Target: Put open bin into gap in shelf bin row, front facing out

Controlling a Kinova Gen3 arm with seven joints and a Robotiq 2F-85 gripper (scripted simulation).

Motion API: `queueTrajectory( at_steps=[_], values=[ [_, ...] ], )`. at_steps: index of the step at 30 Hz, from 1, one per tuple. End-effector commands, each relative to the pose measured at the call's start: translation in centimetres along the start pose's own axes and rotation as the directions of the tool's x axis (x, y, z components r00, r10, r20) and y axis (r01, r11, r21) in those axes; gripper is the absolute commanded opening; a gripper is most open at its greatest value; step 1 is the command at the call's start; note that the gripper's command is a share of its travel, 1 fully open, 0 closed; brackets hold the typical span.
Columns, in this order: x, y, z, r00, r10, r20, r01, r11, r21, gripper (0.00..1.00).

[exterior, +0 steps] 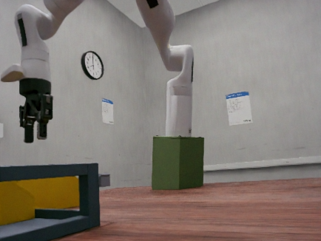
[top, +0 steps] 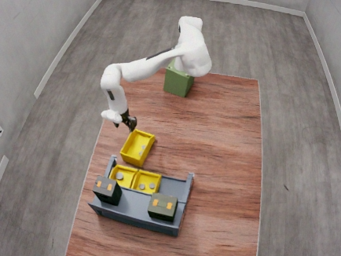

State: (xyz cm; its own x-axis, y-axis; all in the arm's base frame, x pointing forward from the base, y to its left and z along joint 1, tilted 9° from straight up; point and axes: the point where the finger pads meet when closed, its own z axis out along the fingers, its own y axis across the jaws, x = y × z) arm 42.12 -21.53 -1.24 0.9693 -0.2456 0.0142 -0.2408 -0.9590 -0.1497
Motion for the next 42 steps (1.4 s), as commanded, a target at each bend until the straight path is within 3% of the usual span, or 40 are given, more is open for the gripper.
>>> queueTrajectory(
  at_steps=[1, 28, 33, 42],
  values=[
    [0.1, 0.0, -0.1, 1.0, 0.0, -0.002, 0.0, 1.0, 0.0, 0.35],
    [0.1, 0.0, -0.1, 1.0, 0.0, -0.002, 0.0, 1.0, 0.0, 0.35],
    [0.1, 0.0, 2.9, 1.0, 0.0, -0.002, 0.0, 1.0, 0.0, 0.35],
    [0.1, 0.0, 2.9, 1.0, 0.0, -0.002, 0.0, 1.0, 0.0, 0.35]
  ],
)
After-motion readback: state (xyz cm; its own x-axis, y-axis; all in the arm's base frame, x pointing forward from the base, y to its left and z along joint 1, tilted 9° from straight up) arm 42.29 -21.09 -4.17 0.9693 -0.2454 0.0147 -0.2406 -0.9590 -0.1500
